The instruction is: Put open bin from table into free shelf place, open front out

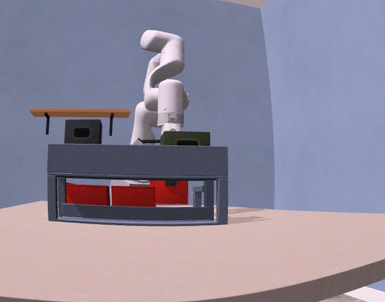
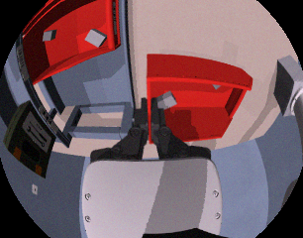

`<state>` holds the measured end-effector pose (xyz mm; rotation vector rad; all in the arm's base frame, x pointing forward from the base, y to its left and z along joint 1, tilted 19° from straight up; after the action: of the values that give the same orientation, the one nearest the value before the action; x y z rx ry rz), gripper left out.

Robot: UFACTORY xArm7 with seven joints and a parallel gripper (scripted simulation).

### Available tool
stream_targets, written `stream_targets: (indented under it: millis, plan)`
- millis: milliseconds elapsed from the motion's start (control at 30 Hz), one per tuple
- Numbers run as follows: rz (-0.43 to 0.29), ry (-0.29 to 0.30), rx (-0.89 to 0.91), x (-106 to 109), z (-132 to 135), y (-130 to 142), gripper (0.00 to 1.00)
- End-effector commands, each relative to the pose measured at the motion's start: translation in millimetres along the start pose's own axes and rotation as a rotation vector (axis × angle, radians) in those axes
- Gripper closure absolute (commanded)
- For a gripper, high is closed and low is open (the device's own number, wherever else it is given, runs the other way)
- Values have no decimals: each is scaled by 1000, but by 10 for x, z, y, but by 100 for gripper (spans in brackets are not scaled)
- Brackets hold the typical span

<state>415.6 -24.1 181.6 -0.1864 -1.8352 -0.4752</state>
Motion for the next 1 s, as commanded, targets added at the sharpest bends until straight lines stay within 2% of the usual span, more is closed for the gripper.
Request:
stream_targets:
  millis: [0, 967]
  plan:
    - [-1, -3, 0, 15, -10, 3, 100]
    - [-1, -3, 0, -20, -9, 3, 100]
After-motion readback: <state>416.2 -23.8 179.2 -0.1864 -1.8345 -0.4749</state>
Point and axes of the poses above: the point where the finger pads meet when closed, its own x axis back along the fingers, its own z axis across the jaws, y = z × x, the point moved 6 cm from there along x, back along the fingers, and after that the axes turned 11 degrees about -x, right-handed, at the moved point
